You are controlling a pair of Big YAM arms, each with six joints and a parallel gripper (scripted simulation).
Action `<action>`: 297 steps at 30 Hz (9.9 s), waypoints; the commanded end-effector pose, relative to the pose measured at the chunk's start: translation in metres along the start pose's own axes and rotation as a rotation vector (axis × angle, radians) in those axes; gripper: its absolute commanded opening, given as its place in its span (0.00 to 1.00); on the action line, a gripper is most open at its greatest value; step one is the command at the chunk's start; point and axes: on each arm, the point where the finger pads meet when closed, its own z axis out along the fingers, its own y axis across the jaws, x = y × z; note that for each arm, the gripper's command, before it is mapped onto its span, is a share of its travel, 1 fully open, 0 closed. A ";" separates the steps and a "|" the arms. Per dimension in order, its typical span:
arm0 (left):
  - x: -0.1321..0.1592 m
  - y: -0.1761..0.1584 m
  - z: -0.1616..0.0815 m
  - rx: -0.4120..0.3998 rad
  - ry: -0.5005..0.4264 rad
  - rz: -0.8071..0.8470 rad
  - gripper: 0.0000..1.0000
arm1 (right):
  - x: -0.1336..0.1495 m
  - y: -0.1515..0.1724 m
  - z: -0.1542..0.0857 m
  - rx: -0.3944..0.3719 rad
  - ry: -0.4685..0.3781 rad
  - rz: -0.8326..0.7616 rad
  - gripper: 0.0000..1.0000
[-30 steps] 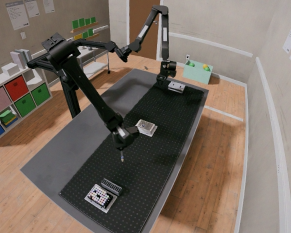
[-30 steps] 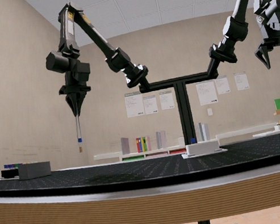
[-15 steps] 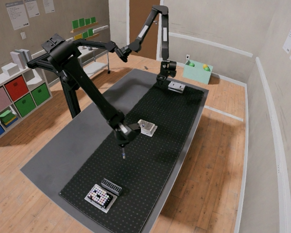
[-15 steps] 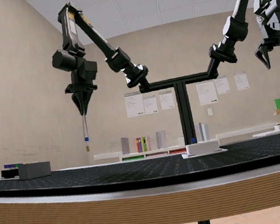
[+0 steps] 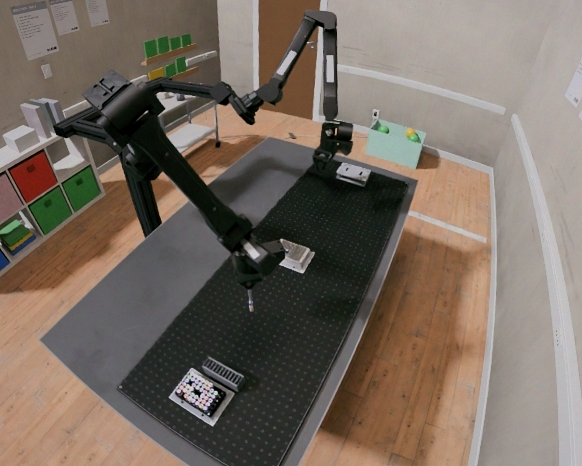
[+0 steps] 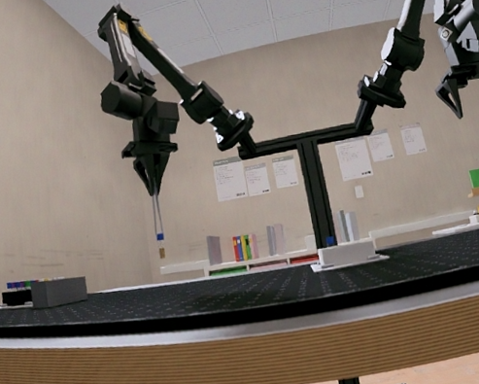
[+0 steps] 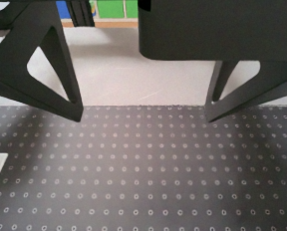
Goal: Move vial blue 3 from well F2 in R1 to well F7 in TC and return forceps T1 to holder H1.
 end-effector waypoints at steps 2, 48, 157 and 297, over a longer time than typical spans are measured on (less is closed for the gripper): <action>-0.004 0.001 -0.001 -0.003 -0.013 0.001 1.00 | -0.007 0.012 0.005 -0.008 -0.001 0.005 0.09; -0.004 0.001 -0.001 -0.003 -0.013 0.001 1.00 | -0.050 0.068 0.004 -0.008 0.000 0.003 0.09; -0.004 0.001 -0.001 -0.003 -0.013 0.001 1.00 | -0.152 0.189 0.003 0.003 -0.009 0.005 0.09; -0.004 0.001 -0.001 -0.003 -0.013 0.001 1.00 | -0.222 0.288 0.013 0.023 0.030 0.006 0.09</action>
